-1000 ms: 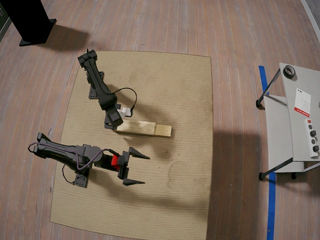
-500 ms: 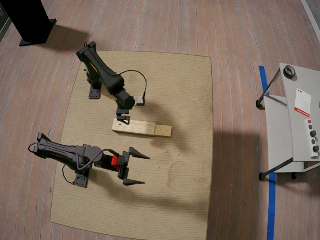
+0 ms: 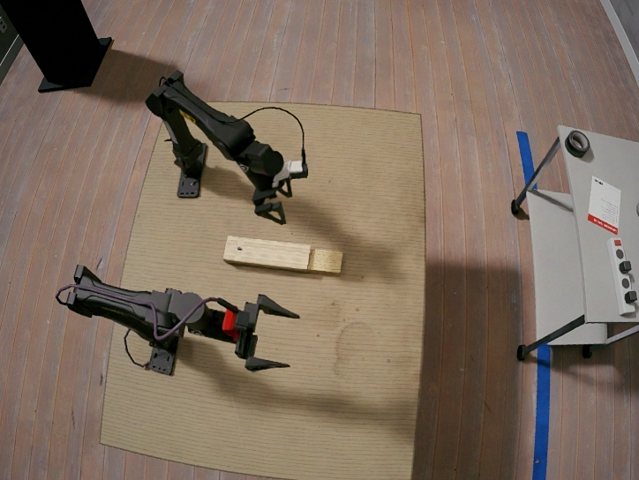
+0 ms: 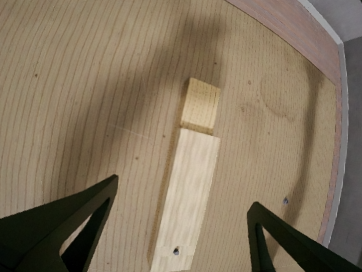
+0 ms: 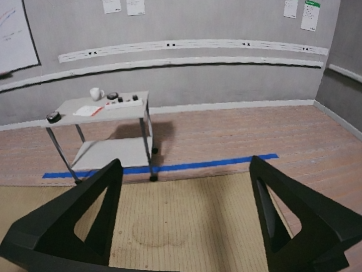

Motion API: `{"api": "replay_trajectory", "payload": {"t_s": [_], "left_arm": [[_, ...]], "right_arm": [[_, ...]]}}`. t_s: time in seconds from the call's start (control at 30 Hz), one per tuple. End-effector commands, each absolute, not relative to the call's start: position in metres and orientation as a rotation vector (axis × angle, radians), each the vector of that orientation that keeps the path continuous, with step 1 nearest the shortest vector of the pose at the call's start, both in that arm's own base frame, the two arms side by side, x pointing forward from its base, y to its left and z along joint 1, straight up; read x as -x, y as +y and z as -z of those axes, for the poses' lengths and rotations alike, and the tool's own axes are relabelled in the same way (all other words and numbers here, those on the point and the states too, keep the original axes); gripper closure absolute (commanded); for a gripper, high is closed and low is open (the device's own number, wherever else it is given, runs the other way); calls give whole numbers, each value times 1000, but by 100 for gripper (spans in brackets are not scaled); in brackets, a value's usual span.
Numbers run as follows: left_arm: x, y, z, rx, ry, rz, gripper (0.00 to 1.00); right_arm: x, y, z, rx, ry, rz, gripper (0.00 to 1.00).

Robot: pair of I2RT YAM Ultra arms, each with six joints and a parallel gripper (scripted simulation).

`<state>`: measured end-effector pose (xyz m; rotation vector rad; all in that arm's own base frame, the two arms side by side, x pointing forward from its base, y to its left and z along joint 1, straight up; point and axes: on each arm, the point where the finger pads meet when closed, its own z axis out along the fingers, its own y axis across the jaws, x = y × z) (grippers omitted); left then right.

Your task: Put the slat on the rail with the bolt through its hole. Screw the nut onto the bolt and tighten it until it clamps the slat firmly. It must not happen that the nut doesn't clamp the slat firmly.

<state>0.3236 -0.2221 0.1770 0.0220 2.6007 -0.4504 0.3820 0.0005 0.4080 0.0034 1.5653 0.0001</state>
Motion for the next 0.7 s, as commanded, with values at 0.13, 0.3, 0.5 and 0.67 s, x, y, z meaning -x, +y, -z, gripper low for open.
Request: {"api": "replay_trajectory", "payload": {"t_s": [0.13,0.3,0.5,0.67], "left_arm": [[-365,-191,-230,-51,2325,478,0],[-375,-175,-247,-45,2248,460,0],[-390,-141,-280,-34,2099,406,0],[-398,-111,-309,-26,1978,344,0]], "right_arm": [[-381,1,-412,0,1559,0,0],[-381,1,-412,0,1559,0,0],[-381,1,-412,0,1559,0,0],[-381,1,-412,0,1559,0,0]]}}
